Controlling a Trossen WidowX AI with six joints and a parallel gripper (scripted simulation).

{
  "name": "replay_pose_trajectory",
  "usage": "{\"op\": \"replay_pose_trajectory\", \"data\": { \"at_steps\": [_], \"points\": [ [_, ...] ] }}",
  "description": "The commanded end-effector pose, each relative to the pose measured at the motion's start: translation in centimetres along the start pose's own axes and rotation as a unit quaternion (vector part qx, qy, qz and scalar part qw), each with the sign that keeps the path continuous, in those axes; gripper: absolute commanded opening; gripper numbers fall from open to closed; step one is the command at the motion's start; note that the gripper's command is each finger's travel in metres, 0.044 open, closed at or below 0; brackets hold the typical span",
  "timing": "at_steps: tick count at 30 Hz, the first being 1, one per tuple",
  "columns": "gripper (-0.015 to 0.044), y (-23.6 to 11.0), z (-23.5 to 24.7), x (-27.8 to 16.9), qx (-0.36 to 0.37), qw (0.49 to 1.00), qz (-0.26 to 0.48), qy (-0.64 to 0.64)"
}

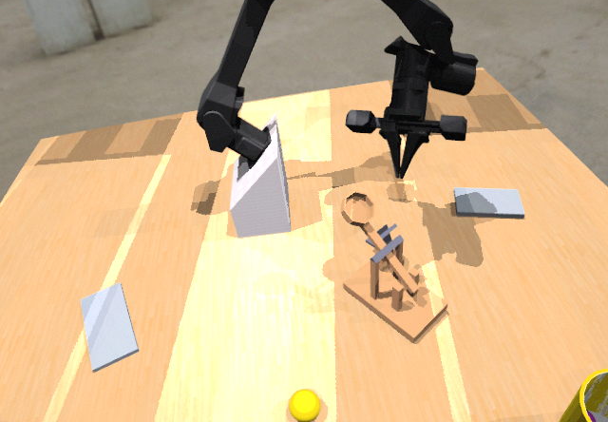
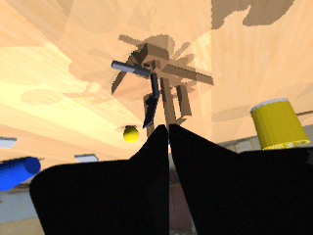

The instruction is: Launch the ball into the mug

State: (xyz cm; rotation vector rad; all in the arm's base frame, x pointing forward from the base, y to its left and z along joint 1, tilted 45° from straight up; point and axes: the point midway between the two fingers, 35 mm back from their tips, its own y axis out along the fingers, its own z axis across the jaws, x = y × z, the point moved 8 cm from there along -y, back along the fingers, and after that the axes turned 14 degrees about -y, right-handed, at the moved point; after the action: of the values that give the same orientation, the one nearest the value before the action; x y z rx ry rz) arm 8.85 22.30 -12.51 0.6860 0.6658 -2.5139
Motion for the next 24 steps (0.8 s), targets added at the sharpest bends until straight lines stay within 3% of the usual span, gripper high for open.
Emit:
{"op": "replay_pose_trajectory", "data": {
  "at_steps": [1, 15, 24],
  "points": [
    [0.0079, 0.6, -0.3, -0.2, 0.004, 1.000, -0.011, 0.014],
    [0.0440, 0.6, -4.4, -4.8, -0.033, 0.970, -0.116, 0.212],
    [0.0440, 1.2, -6.3, -8.6, -0.048, 0.931, -0.172, 0.320]
  ]
}}
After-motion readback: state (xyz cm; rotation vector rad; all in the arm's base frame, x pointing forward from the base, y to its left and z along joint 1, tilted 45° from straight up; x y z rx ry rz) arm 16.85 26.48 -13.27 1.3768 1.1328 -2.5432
